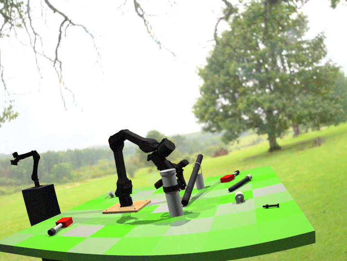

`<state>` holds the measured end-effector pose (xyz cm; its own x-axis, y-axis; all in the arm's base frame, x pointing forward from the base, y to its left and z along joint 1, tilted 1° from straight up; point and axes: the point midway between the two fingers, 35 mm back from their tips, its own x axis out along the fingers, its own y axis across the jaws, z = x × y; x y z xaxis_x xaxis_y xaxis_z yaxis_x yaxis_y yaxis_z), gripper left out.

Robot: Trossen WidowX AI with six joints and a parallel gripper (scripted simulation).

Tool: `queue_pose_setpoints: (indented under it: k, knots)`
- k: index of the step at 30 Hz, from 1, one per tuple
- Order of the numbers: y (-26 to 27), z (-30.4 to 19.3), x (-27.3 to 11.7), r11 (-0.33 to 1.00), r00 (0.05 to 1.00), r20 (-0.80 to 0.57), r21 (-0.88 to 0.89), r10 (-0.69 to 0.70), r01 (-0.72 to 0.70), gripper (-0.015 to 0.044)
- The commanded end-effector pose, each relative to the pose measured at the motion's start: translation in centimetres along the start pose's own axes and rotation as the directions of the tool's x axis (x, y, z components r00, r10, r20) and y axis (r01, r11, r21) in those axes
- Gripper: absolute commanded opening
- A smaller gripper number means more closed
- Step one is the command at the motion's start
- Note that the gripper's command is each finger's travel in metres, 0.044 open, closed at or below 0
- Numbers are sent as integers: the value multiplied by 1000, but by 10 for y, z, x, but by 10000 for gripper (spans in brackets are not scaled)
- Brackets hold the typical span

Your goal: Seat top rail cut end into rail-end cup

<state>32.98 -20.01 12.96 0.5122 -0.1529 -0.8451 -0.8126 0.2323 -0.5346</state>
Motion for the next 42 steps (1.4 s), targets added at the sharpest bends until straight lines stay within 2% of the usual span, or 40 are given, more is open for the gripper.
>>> queue_pose_setpoints:
  k: [1, 35, 42]
  knots:
    - [4, -1, -1, 999, 1000, 17, -40, 3, -2, 0]
    - [4, 0, -2, 999, 1000, 24, -47, 2, -1, 0]
    - [4, 0, -2, 999, 1000, 24, -47, 2, -1, 184]
